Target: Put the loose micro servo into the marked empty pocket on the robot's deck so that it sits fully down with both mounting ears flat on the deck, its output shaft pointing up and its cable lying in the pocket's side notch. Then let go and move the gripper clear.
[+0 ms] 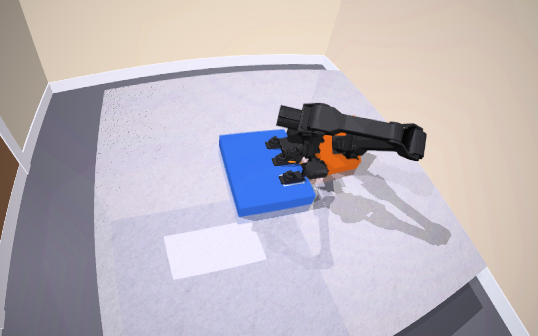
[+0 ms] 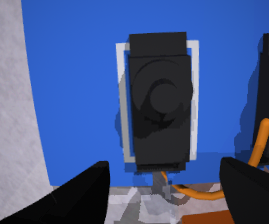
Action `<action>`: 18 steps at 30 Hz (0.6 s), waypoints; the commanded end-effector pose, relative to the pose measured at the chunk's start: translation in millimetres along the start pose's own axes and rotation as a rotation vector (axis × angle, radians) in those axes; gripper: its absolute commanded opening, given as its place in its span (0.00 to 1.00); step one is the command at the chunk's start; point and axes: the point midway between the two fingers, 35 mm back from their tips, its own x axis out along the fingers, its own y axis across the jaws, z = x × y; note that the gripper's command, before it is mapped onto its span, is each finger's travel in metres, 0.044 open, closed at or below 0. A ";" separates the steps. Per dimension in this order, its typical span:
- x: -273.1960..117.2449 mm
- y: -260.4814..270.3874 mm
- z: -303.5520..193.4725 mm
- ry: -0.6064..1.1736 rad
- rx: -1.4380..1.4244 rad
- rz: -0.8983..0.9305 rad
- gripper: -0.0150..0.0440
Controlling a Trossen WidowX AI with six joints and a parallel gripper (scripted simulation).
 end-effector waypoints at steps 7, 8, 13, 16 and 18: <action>-42.0 3.4 67.5 -0.012 -0.014 -0.008 1.00; -46.8 3.5 75.6 -0.012 -0.015 -0.008 1.00; -65.7 2.7 108.7 -0.012 -0.018 -0.010 1.00; -66.3 2.6 109.9 -0.012 -0.018 -0.010 1.00; -71.7 2.3 109.1 -0.014 -0.004 -0.009 1.00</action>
